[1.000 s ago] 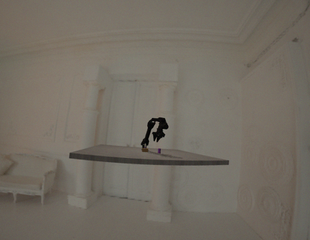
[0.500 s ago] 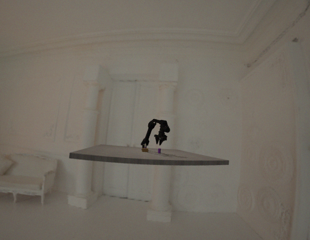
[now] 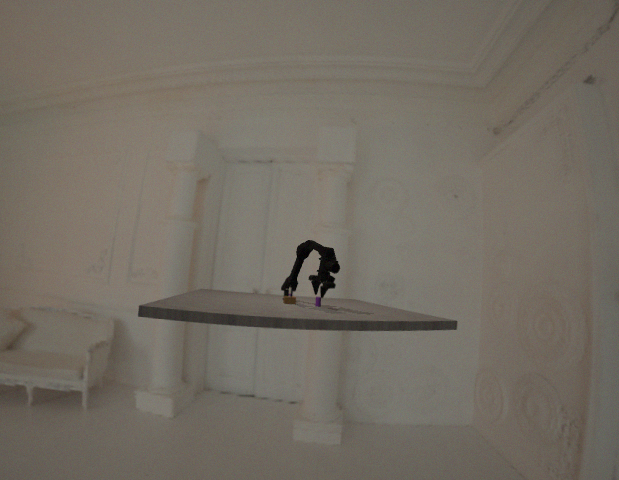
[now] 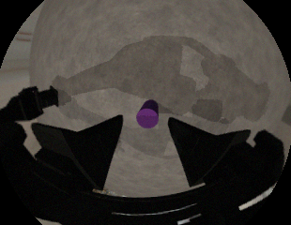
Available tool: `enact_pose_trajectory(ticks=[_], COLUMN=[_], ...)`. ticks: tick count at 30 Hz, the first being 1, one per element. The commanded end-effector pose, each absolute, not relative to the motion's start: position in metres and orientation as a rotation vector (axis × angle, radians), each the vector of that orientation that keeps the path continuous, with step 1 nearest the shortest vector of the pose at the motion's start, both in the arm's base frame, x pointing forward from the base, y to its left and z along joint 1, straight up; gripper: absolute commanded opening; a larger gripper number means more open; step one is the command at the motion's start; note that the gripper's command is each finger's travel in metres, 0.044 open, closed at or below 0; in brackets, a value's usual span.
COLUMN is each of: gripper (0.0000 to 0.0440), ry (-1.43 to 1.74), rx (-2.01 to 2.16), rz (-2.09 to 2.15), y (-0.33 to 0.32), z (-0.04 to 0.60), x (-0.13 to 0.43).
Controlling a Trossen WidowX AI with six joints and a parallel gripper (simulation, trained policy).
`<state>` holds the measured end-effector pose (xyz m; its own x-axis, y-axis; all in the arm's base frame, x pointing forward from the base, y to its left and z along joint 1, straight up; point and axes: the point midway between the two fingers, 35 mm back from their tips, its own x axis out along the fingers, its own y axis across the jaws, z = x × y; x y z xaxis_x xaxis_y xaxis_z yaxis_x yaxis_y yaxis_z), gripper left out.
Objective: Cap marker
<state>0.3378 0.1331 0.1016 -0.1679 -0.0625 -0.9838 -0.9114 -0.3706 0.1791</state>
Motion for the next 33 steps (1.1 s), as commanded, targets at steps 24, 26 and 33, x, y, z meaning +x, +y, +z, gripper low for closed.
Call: enact_pose_trajectory(ticks=[24,26,33], gripper=[0.0073,0.0078,0.0076], ry=[1.041,1.029,0.999], rx=[-1.532,-1.540,-1.554], rz=[1.708,1.703,1.684], y=[0.128,0.127,0.115], z=[0.087,0.095,0.124], x=[0.328,0.327,0.324])
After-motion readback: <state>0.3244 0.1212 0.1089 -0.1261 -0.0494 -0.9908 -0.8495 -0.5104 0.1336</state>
